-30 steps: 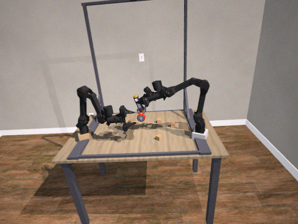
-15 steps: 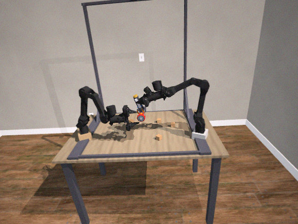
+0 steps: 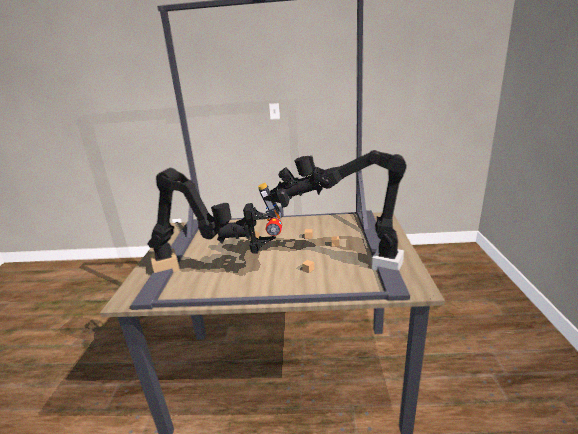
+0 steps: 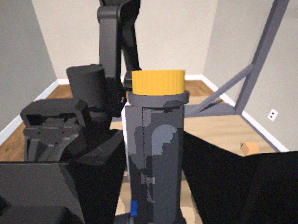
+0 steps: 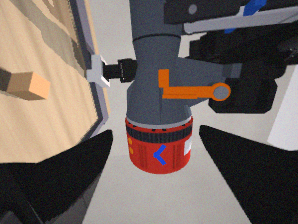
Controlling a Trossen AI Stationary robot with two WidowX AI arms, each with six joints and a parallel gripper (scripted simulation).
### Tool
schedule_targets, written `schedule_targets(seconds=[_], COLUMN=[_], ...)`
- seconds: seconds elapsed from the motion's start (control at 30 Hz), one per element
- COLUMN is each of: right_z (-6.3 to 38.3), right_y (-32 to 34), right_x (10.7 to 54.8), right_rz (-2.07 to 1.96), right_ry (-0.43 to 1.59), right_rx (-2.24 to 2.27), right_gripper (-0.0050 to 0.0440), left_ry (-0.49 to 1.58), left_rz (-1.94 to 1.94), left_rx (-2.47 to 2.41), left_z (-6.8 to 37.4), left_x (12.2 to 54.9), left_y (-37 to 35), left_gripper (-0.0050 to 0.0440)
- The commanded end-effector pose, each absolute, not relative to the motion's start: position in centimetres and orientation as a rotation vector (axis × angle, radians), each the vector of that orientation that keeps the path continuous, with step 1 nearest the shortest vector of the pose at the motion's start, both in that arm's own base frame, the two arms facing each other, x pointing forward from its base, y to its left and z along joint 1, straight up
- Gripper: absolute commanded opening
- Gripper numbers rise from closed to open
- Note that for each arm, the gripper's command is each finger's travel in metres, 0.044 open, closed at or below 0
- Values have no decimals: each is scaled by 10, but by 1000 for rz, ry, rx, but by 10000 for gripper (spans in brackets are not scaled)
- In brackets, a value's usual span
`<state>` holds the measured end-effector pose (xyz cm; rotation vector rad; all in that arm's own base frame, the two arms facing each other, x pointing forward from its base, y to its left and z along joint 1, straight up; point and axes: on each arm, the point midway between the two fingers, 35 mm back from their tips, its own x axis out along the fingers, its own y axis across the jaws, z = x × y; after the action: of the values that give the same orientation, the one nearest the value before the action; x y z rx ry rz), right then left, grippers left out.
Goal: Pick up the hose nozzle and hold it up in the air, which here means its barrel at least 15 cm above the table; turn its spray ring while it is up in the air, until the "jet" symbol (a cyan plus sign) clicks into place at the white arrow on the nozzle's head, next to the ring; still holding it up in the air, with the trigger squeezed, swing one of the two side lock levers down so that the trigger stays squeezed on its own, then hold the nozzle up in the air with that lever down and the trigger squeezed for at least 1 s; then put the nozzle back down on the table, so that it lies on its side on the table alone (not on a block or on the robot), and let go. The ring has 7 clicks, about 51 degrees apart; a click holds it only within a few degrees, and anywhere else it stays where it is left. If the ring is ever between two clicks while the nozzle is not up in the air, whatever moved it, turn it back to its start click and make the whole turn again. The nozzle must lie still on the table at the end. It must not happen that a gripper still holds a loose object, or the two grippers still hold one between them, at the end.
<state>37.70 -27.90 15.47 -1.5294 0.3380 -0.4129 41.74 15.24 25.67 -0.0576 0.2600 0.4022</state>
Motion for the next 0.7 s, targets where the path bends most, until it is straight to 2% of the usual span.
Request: schedule_targets(seconds=[0.0, 0.67], right_z=[163, 165], right_y=[-283, -283], right_x=[384, 383], right_rz=[-430, -434], right_ry=[327, 325], right_rx=[-1541, -1543], right_gripper=[408, 408], left_ry=[215, 215], left_rz=[402, 402], left_rx=[-45, -45], left_z=[275, 275], left_x=[417, 417], left_y=[152, 152], left_gripper=[170, 170])
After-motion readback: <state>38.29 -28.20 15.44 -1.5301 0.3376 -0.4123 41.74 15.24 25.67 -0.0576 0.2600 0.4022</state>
